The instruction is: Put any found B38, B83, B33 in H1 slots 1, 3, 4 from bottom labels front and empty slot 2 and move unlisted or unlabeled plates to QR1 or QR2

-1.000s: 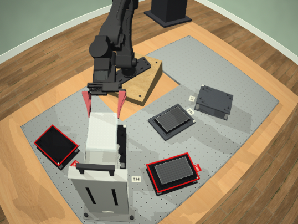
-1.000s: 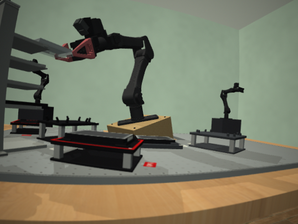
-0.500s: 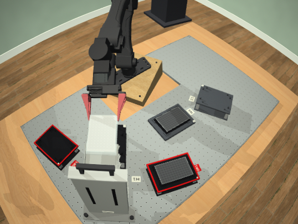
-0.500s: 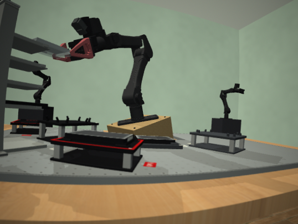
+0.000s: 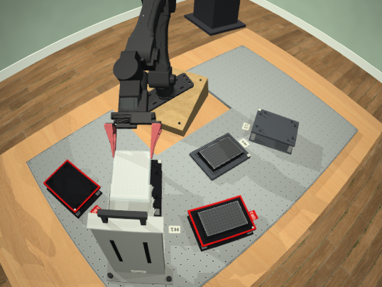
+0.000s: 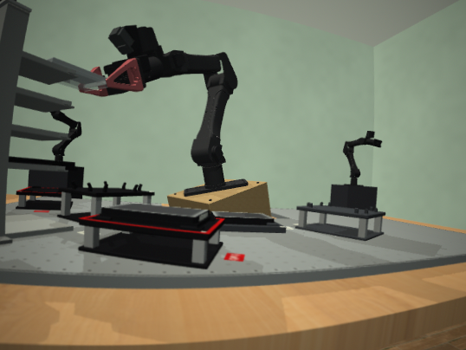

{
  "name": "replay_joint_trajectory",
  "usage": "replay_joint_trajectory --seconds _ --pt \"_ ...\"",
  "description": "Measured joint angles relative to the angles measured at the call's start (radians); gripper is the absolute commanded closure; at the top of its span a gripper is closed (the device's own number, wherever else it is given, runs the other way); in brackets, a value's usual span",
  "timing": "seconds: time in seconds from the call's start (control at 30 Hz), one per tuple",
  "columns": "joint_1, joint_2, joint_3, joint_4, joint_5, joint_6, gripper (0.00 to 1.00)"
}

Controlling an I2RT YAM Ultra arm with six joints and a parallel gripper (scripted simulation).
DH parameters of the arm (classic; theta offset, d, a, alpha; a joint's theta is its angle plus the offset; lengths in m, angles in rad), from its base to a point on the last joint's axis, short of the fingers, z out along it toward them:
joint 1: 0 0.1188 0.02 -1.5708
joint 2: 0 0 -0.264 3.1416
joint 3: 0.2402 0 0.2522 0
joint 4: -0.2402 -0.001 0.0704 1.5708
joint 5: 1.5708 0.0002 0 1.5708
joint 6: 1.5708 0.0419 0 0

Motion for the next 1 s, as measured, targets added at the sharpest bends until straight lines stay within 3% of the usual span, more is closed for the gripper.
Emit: replay_joint_trajectory --seconds 1.0 --pt "0.003 0.018 0.01 0.014 0.003 0.001 0.14"
